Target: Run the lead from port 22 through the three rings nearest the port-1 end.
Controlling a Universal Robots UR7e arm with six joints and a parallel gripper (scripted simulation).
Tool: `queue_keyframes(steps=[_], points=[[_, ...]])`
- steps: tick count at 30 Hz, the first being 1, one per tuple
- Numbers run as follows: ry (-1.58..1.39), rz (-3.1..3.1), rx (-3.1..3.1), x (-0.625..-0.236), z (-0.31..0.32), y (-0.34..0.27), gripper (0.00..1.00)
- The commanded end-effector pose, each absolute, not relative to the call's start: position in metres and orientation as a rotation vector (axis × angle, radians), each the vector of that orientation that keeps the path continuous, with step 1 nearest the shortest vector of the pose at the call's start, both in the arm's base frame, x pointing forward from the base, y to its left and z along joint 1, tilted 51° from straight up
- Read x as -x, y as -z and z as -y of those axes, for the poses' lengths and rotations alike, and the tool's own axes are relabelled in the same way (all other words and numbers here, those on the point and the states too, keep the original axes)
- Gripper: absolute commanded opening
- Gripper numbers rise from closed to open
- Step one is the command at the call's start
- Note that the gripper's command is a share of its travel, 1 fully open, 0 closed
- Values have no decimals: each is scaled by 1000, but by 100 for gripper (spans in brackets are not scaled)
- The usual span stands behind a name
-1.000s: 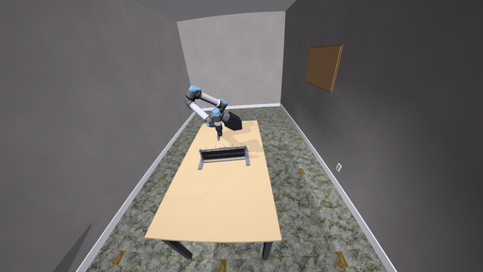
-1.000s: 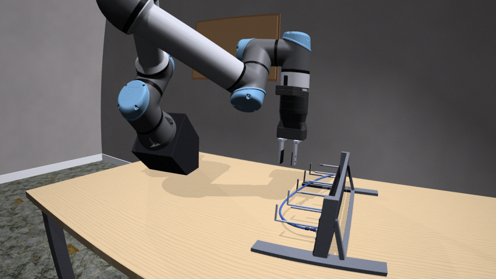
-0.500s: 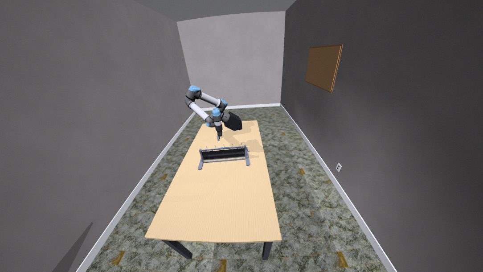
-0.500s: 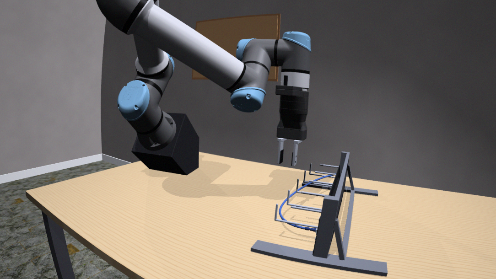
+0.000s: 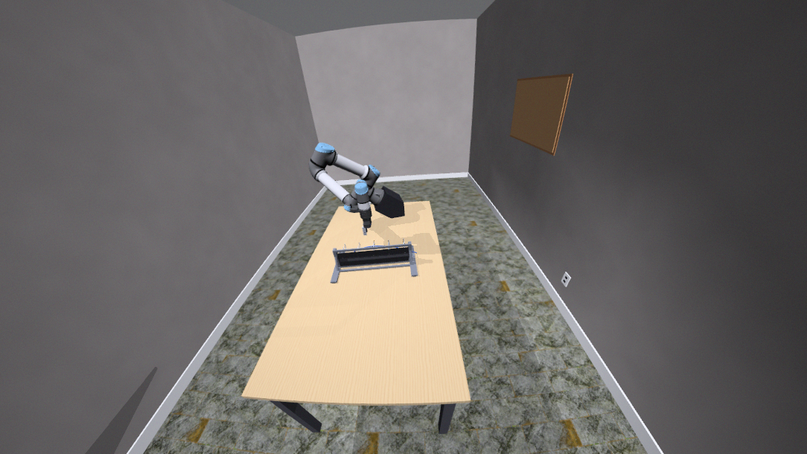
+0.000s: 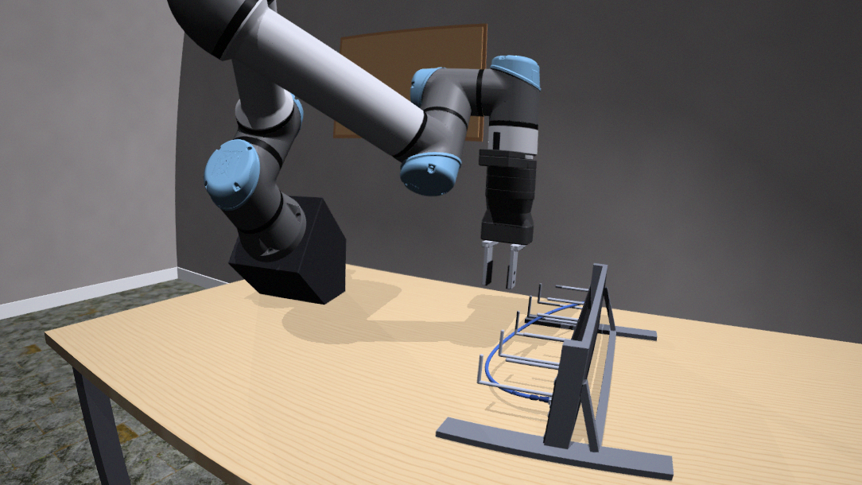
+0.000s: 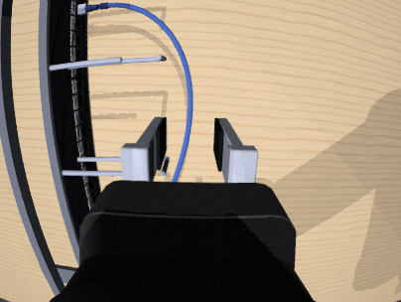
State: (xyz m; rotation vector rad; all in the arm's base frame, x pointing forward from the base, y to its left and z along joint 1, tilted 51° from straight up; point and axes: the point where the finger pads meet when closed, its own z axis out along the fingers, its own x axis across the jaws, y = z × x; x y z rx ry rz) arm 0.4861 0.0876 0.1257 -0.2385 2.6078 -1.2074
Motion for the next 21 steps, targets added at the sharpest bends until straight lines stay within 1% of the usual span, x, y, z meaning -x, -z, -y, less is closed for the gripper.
queue_keyframes(steps=[1, 21], points=[[1206, -2607, 239, -487, -87, -125, 67], [1205, -2608, 239, -499, -59, -101, 67]])
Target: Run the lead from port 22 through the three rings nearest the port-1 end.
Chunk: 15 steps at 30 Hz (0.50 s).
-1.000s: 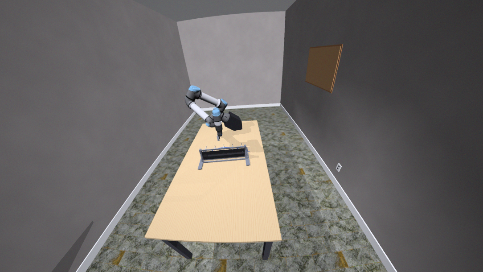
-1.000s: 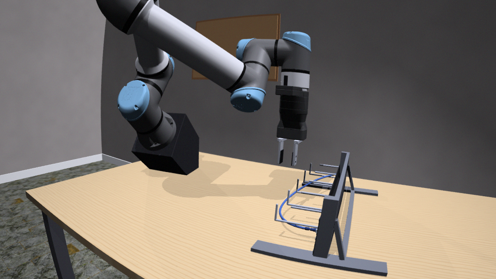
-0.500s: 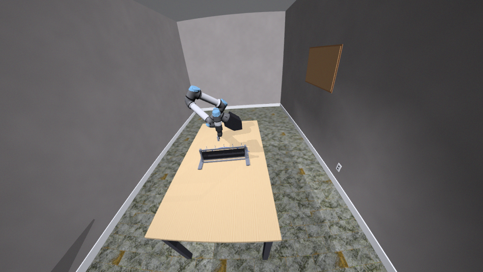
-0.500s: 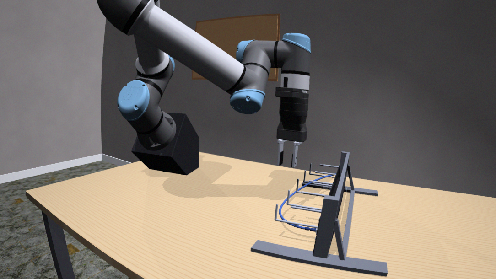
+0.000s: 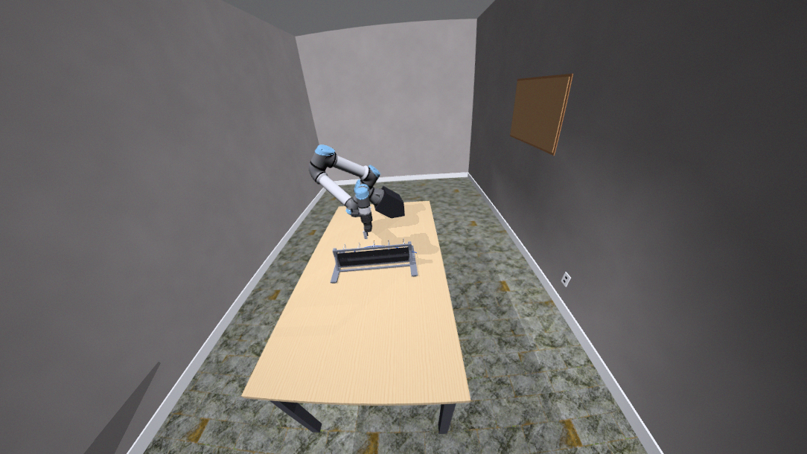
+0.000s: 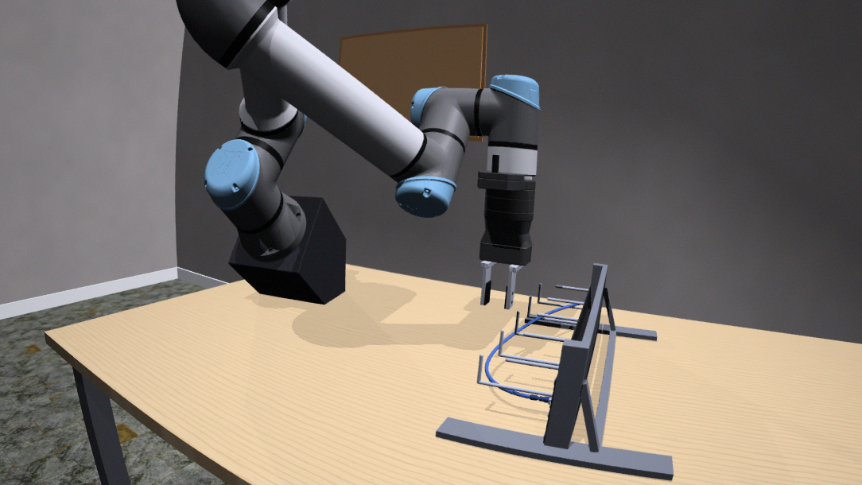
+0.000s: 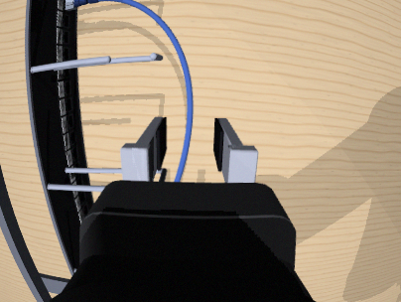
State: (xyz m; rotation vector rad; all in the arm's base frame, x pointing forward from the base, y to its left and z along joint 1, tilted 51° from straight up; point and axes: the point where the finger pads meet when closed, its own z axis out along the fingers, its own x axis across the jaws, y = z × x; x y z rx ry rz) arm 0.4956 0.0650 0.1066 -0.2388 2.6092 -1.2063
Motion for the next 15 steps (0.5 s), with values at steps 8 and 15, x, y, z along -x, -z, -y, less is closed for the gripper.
queue_keyframes(steps=[8, 15], points=[[1205, -2608, 239, -506, -40, -86, 67], [1205, -2608, 239, -511, -29, -77, 67]])
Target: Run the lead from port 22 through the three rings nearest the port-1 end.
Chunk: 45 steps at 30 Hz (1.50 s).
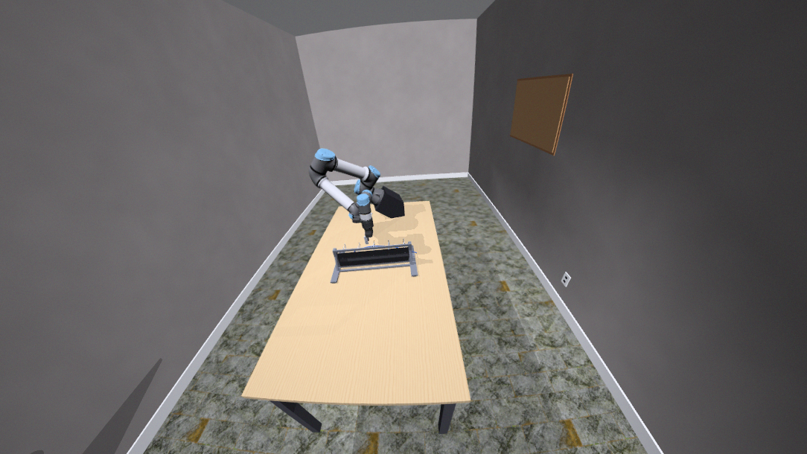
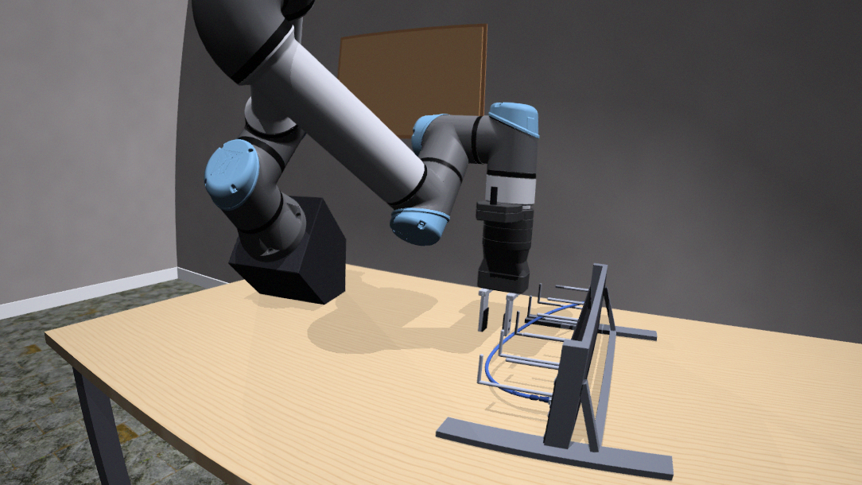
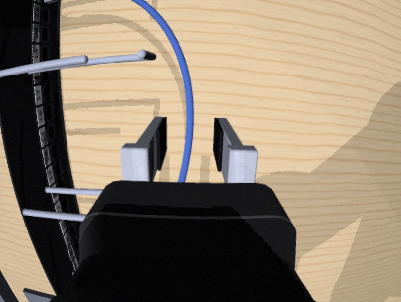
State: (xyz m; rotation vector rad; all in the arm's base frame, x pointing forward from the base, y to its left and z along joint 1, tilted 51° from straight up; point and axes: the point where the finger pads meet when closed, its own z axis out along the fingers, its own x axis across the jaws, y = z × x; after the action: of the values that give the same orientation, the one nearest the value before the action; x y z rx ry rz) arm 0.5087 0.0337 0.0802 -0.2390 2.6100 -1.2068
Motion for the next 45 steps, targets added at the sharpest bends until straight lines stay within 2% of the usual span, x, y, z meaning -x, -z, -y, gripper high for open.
queue_keyframes(steps=[1, 45], points=[[1205, -2608, 239, -512, -27, -75, 67], [1205, -2608, 239, -518, -13, -63, 67]])
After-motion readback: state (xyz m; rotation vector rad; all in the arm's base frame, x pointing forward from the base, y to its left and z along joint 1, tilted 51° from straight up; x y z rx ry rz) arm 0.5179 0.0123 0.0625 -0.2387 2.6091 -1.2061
